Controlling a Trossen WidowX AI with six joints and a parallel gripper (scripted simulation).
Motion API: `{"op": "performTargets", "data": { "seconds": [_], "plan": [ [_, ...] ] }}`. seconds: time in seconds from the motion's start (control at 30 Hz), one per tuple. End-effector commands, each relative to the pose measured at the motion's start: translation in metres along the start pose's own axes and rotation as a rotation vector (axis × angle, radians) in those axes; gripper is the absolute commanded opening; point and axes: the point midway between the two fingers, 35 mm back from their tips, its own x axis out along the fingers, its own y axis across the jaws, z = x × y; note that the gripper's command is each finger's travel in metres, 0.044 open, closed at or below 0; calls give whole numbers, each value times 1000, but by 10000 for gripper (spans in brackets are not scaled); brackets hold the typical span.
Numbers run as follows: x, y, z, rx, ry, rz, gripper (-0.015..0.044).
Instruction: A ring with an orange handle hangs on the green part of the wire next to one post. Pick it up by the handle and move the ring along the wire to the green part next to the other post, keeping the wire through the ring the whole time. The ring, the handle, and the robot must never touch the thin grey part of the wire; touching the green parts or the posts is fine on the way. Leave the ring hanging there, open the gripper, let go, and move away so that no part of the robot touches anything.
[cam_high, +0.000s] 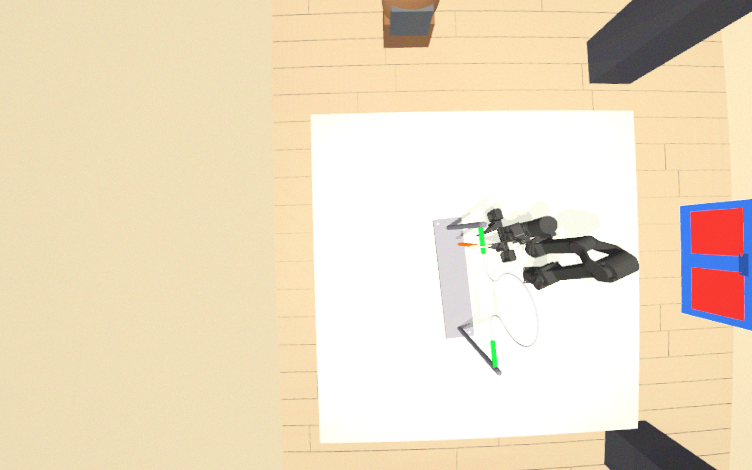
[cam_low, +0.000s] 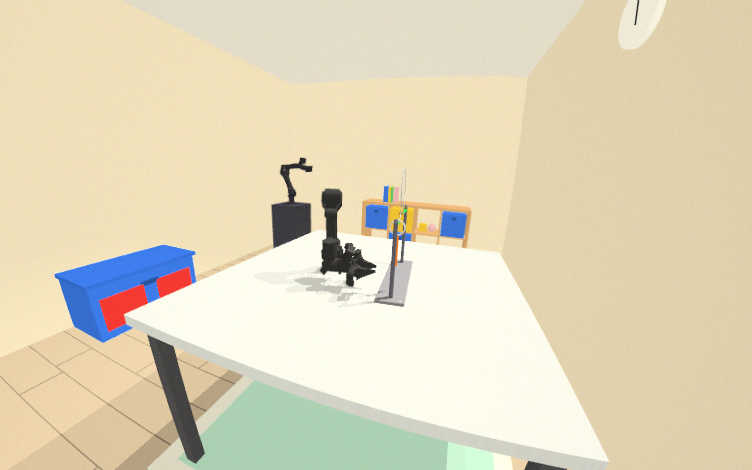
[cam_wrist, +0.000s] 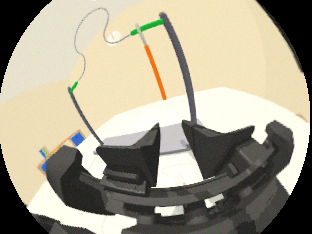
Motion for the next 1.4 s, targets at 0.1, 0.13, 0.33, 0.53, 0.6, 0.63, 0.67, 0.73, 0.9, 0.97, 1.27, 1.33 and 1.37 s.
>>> {"op": "performTargets", "data": {
  "seconds": [0.1,0.13,0.33,0.53,0.6,0.63,0.67,0.73,0.9,0.97,1.27,1.33,1.37],
  "plan": [
    [21,7,22,-131,-18,-67,160],
    [24,8,26,-151,-23,-78,160],
    [32,10,35,-197,-38,-103,160],
    [38,8,36,-197,-39,-103,160],
    [41,7,37,-198,-39,-103,160],
    [42,7,37,-198,-39,-103,160],
    [43,7,37,-198,-39,-103,160],
    [46,6,37,-198,-39,-103,160],
    [54,5,38,-198,-40,-103,160],
    [57,4,38,-198,-40,-103,160],
    [70,3,39,-198,-41,-102,160],
    [73,2,40,-198,-42,-102,160],
    [75,2,40,-198,-42,-102,160]
  ]
}}
